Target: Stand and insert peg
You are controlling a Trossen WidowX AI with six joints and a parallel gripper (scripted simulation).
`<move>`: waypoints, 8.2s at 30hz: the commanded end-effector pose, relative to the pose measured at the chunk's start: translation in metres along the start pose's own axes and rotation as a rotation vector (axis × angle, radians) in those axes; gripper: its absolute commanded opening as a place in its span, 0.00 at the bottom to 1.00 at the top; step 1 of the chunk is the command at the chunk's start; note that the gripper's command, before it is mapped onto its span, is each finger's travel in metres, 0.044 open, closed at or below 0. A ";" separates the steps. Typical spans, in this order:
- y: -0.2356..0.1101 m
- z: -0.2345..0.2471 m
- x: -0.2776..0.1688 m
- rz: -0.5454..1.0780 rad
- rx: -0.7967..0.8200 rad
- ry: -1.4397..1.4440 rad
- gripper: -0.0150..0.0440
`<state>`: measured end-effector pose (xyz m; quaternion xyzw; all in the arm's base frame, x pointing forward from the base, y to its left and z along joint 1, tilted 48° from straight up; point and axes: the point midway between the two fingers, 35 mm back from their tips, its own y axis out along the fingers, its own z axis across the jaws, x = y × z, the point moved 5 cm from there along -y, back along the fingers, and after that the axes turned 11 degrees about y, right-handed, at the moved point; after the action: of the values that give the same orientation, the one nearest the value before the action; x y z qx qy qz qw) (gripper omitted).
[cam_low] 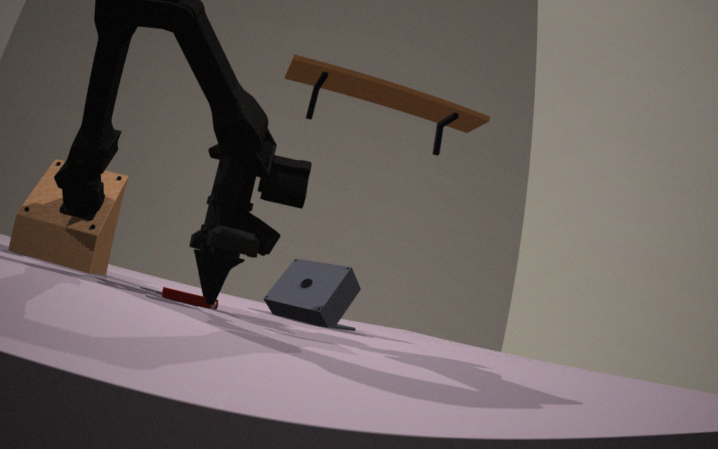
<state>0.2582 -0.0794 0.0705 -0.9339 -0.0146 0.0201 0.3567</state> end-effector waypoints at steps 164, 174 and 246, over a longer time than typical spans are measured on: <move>0.004 -0.027 -0.139 -1.361 0.269 -0.015 0.34; 0.003 -0.026 -0.140 -1.338 0.269 -0.012 0.34; 0.012 -0.026 -0.149 -1.396 0.234 -0.044 0.34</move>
<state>0.1121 -0.1101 0.0869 -0.6607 -0.6159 -0.1929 0.3833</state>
